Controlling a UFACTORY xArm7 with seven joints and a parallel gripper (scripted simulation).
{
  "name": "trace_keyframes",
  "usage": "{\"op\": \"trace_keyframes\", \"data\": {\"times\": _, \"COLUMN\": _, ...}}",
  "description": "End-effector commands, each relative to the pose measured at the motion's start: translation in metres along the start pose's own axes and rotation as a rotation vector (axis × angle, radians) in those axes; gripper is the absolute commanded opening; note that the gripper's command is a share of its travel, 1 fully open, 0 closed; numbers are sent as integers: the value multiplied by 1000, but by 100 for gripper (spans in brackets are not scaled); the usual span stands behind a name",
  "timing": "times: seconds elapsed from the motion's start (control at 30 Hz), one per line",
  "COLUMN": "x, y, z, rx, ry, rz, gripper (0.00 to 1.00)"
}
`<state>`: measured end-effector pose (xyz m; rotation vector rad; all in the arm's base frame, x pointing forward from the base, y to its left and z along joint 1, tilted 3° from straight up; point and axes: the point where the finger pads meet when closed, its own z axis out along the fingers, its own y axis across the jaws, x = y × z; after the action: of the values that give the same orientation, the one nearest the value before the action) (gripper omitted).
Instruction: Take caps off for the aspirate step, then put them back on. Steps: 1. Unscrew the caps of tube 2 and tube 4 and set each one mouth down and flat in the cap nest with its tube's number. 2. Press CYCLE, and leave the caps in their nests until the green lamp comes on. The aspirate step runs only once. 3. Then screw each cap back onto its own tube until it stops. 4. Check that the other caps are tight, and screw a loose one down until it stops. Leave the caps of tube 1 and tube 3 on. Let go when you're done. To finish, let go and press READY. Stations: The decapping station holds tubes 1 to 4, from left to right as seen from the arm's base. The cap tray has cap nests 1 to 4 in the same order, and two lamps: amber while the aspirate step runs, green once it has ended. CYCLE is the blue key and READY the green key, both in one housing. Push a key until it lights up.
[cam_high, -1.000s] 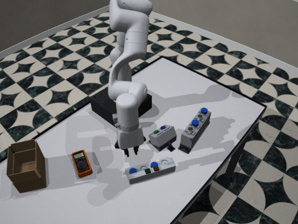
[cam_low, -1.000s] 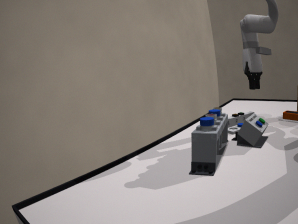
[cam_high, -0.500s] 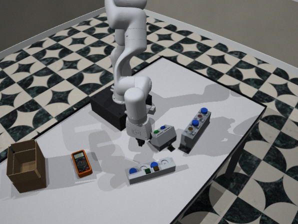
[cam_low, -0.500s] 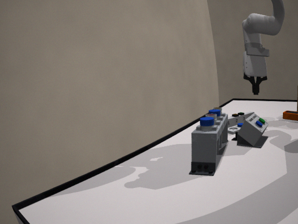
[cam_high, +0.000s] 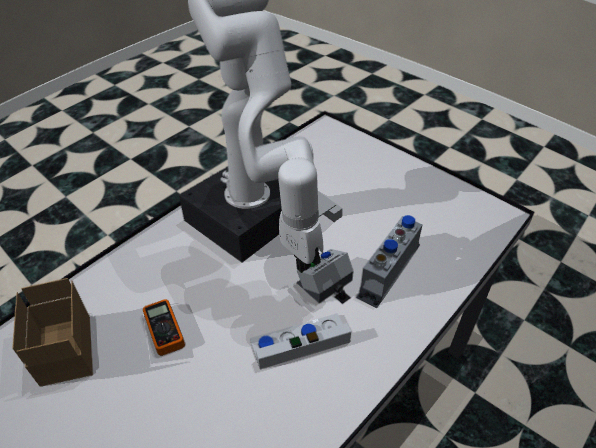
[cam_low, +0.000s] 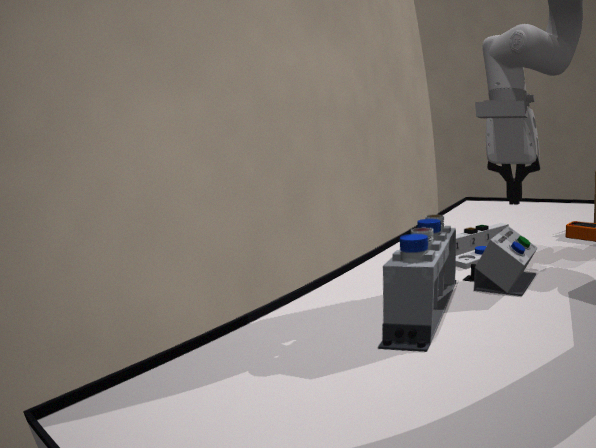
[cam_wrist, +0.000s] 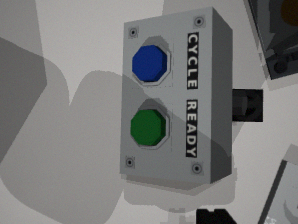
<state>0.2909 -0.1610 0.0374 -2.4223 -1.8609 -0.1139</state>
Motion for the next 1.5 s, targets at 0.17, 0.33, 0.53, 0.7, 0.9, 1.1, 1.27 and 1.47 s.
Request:
{"op": "trace_keyframes", "data": {"times": 0.17, "x": 56, "y": -17, "z": 14, "rx": -12, "ry": -68, "rz": 23, "gripper": 0}}
{"op": "trace_keyframes", "data": {"times": 0.33, "x": 93, "y": -28, "z": 24, "rx": -12, "ry": -68, "rz": 23, "gripper": 0}}
{"op": "trace_keyframes", "data": {"times": 0.53, "x": 101, "y": -31, "z": 27, "rx": -12, "ry": -68, "rz": 23, "gripper": 0}}
{"op": "trace_keyframes", "data": {"times": 0.7, "x": 101, "y": -31, "z": 30, "rx": -12, "ry": -68, "rz": 23, "gripper": 0}}
{"op": "trace_keyframes", "data": {"times": 0.9, "x": 100, "y": -31, "z": 45, "rx": -12, "ry": -68, "rz": 23, "gripper": 0}}
{"op": "trace_keyframes", "data": {"times": 1.1, "x": 100, "y": -31, "z": 45, "rx": -12, "ry": -68, "rz": 23, "gripper": 0}}
{"op": "trace_keyframes", "data": {"times": 1.27, "x": 100, "y": -31, "z": 45, "rx": -12, "ry": -68, "rz": 23, "gripper": 0}}
{"op": "trace_keyframes", "data": {"times": 1.47, "x": 100, "y": -31, "z": 46, "rx": -12, "ry": -68, "rz": 23, "gripper": 0}}
